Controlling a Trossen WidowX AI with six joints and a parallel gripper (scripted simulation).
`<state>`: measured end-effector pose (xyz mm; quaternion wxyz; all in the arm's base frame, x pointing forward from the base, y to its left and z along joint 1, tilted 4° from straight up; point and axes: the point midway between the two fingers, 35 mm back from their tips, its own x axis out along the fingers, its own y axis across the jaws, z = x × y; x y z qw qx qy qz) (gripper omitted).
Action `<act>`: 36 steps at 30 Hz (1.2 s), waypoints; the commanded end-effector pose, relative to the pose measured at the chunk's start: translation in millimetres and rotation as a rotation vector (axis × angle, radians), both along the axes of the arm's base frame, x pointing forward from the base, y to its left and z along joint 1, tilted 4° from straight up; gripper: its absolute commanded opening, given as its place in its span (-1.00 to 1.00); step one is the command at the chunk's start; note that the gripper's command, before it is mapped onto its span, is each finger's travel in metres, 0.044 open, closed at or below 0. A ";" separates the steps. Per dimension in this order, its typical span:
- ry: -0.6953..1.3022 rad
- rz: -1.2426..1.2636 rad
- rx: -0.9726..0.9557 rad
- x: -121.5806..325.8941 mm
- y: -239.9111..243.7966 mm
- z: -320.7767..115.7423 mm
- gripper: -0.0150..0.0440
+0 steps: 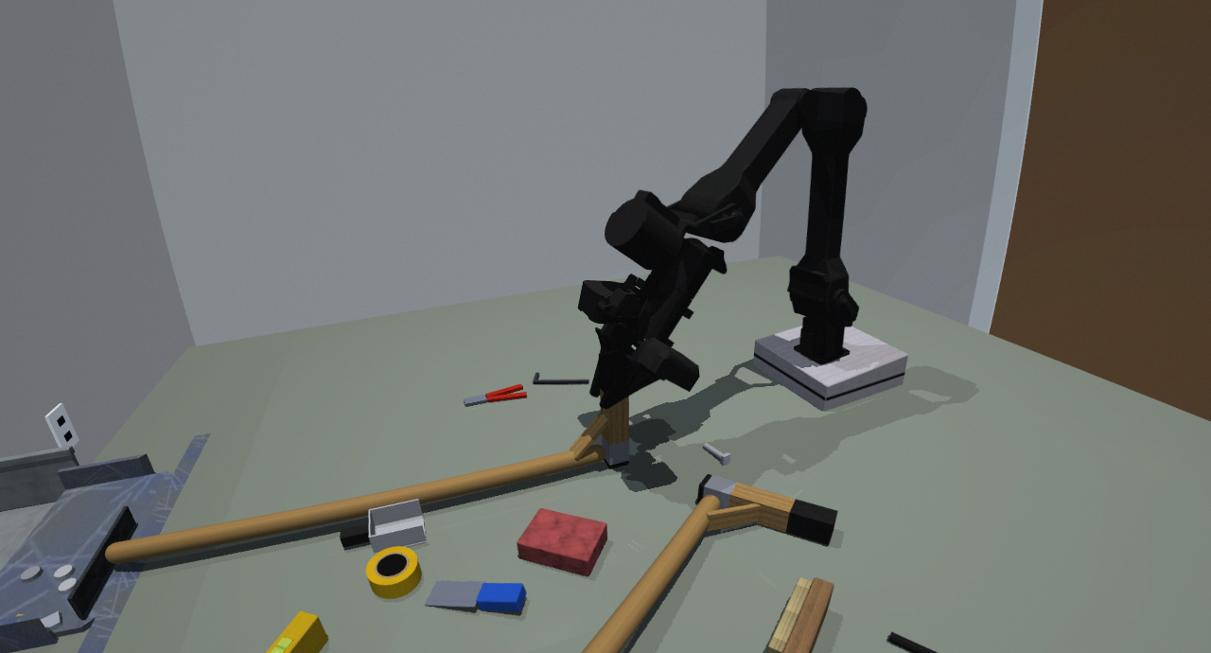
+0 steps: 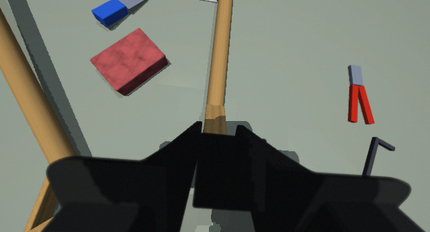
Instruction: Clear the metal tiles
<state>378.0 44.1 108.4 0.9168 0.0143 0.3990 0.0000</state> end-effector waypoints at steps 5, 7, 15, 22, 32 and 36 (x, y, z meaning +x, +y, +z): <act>-0.015 0.006 0.001 13.3 2.3 5.5 -0.49; -0.015 0.007 0.001 15.8 2.4 5.7 -0.49; -0.016 0.007 0.001 26.0 2.7 6.3 -0.49; -0.016 0.007 0.001 31.6 2.7 7.8 -0.49; -0.017 0.007 0.001 44.3 2.7 11.0 -0.49; -0.017 0.007 0.001 49.4 2.6 12.2 -0.49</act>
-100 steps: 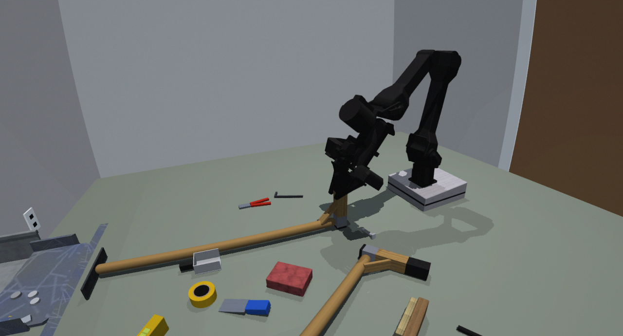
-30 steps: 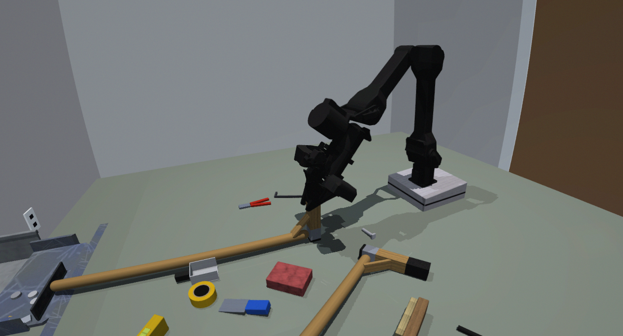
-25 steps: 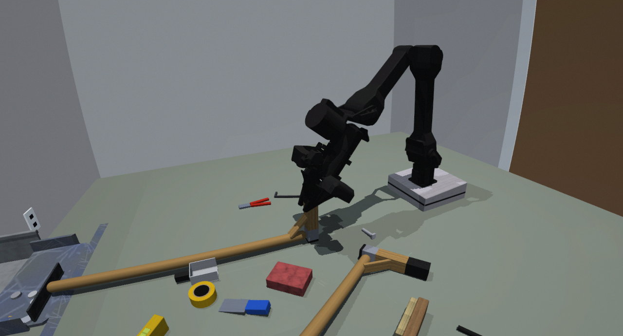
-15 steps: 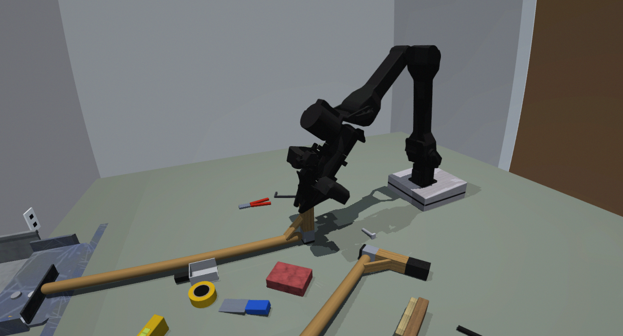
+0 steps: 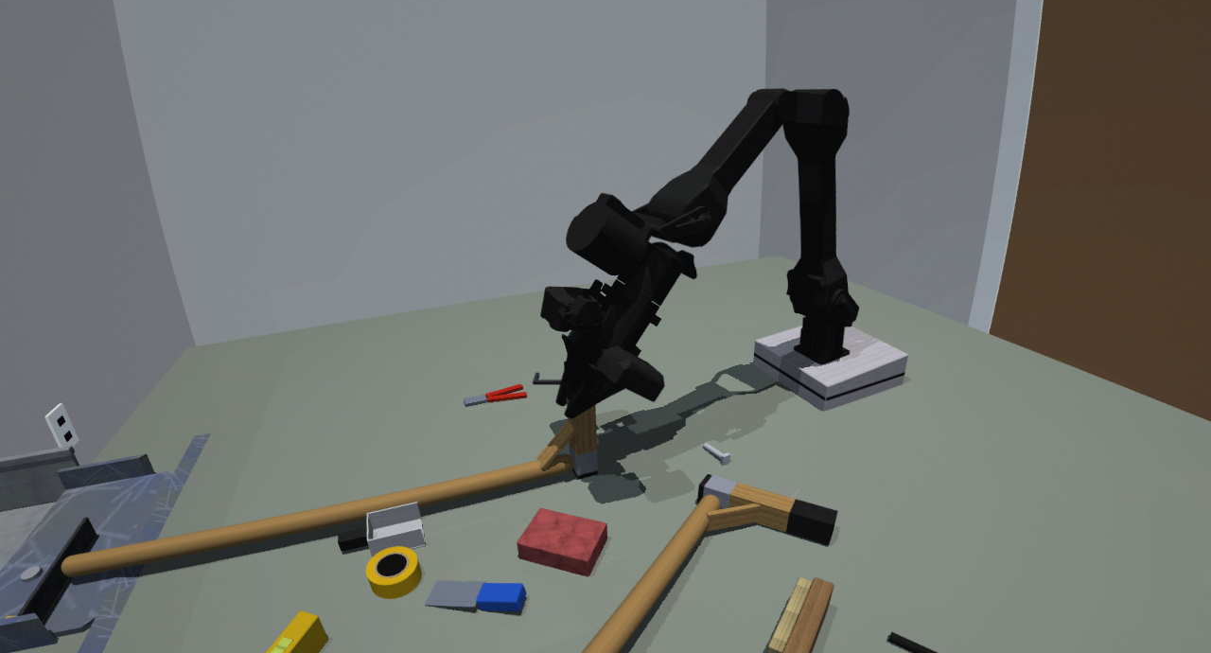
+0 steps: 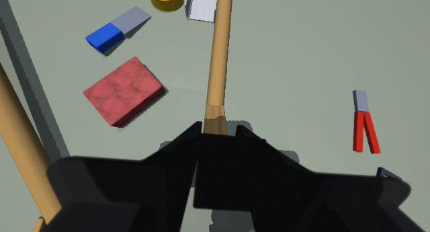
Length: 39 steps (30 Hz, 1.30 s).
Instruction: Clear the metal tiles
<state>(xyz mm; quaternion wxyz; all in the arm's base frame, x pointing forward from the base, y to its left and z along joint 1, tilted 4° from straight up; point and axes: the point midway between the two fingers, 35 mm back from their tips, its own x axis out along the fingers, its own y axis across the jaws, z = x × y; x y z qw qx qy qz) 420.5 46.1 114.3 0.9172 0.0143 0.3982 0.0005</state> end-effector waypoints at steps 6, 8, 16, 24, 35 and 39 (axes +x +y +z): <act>-0.016 0.006 0.001 14.6 0.5 7.9 -0.49; -0.016 0.006 0.001 17.1 0.4 8.4 -0.49; -0.017 0.006 0.001 27.4 0.0 10.3 -0.49; -0.018 0.006 0.001 37.7 -0.4 11.8 -0.49; -0.019 0.006 0.001 51.9 -1.3 13.5 -0.49; -0.019 0.006 0.001 57.0 -1.7 14.0 -0.49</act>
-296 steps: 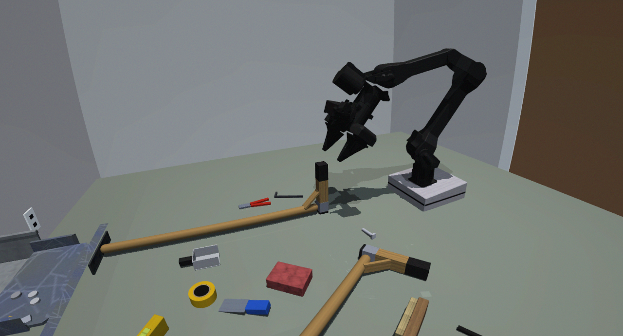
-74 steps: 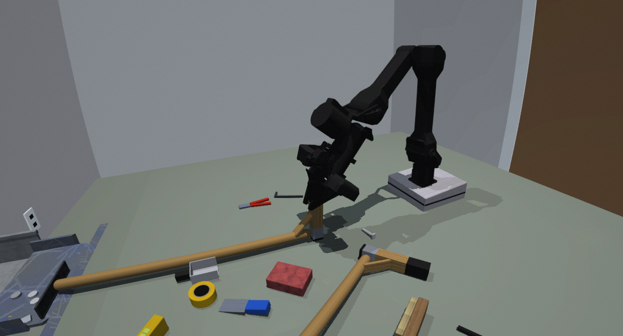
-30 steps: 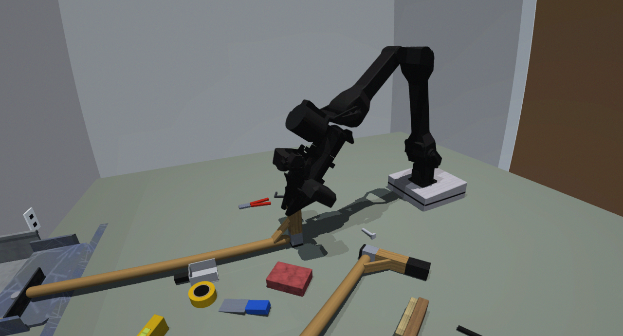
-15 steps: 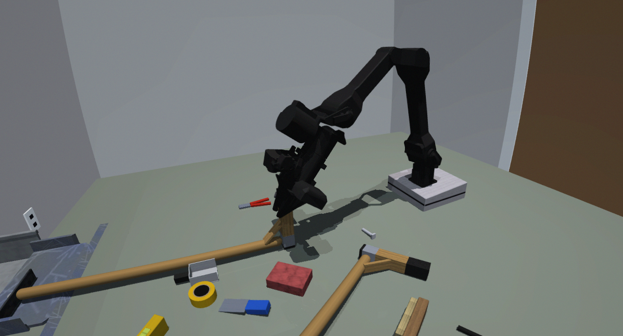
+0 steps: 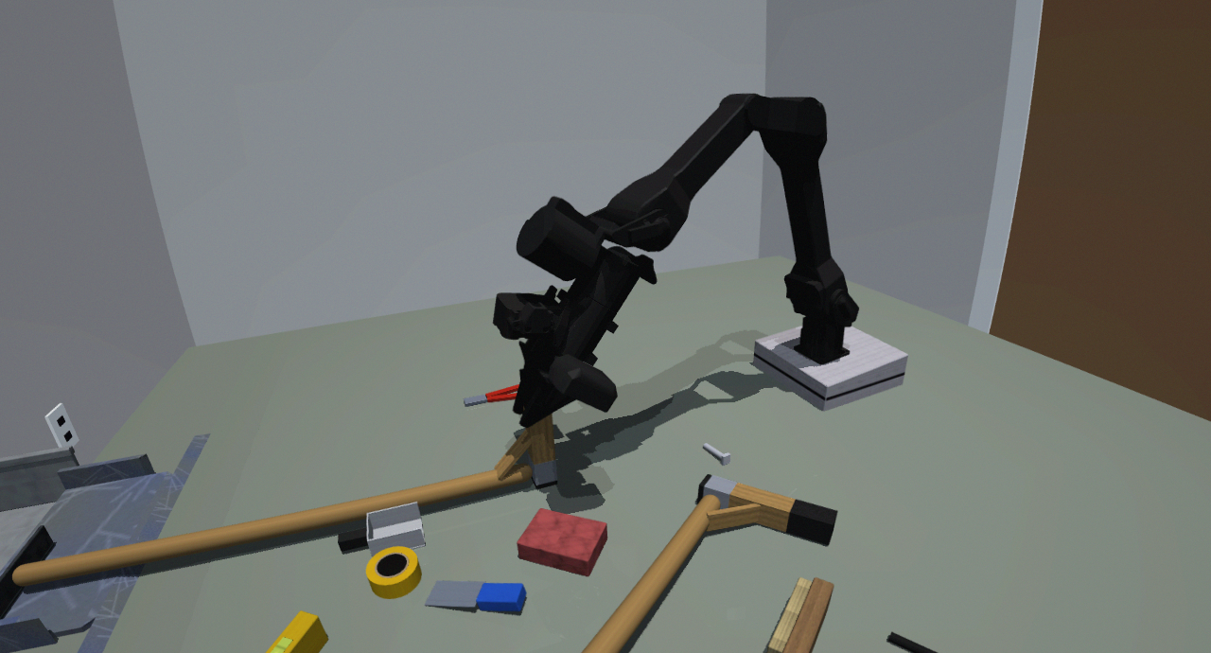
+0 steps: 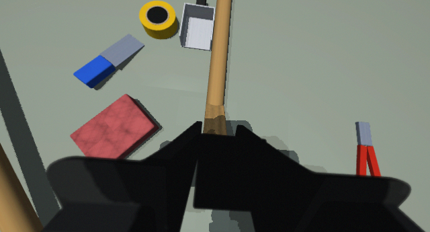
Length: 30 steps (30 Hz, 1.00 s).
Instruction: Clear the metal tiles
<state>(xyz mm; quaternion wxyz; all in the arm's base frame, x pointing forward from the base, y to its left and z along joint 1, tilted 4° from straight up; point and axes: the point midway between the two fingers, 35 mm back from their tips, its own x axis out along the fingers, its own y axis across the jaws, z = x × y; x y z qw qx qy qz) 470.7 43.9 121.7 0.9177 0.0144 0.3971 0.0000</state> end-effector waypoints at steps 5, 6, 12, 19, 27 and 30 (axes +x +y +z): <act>-0.017 0.007 0.001 13.2 -0.1 7.0 -0.49; -0.018 0.007 0.001 14.4 -0.3 7.1 -0.49; -0.018 0.007 0.001 22.0 -1.1 7.5 -0.49; -0.019 0.007 0.001 30.8 -2.4 7.7 -0.49; -0.020 0.007 0.000 40.6 -4.5 7.6 -0.49; -0.020 0.007 0.000 44.3 -5.5 7.5 -0.49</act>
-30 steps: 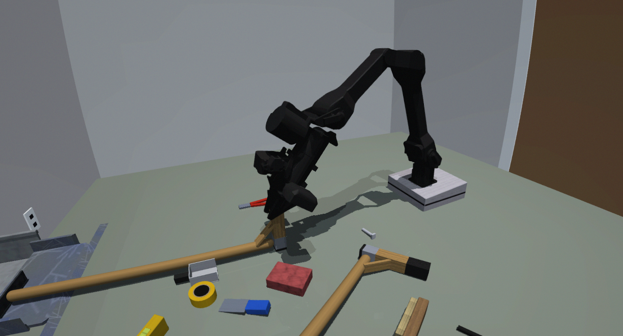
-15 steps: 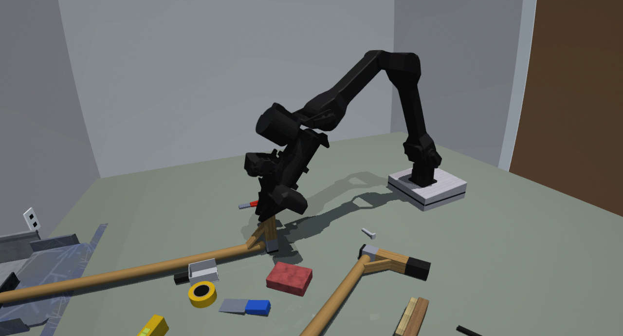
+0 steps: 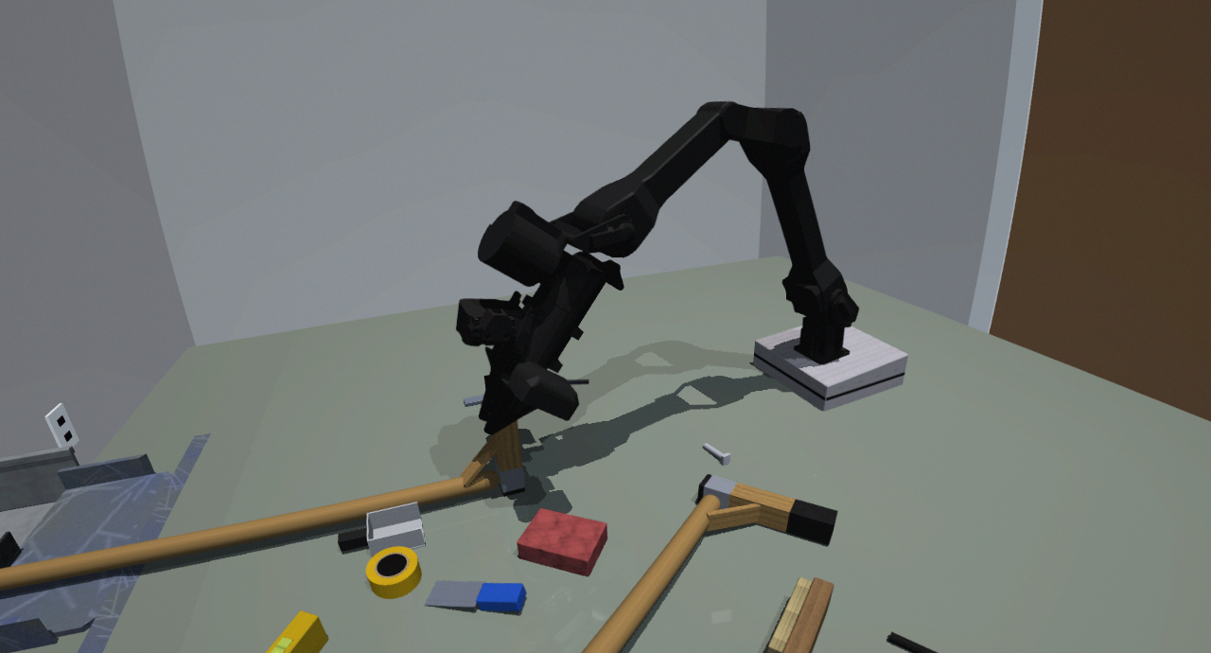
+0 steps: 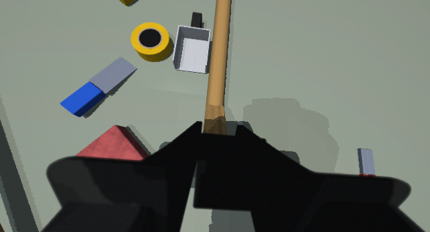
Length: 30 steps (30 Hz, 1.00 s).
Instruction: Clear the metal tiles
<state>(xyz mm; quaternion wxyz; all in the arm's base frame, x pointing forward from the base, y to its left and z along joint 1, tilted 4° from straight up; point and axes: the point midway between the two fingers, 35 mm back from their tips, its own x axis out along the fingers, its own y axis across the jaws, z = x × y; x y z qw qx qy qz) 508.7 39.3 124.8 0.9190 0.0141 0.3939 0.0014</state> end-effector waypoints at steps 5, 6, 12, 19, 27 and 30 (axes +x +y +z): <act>0.000 0.000 0.000 1.2 -0.2 0.1 -0.49; 0.000 0.000 0.000 1.2 -0.2 0.1 -0.49; -0.003 0.001 0.000 2.0 -0.6 0.5 -0.49; -0.006 0.001 0.000 0.0 -0.6 1.6 -0.49; -0.006 0.001 0.000 -9.5 0.7 4.0 -0.49; -0.006 0.001 0.000 -13.1 1.1 4.8 -0.49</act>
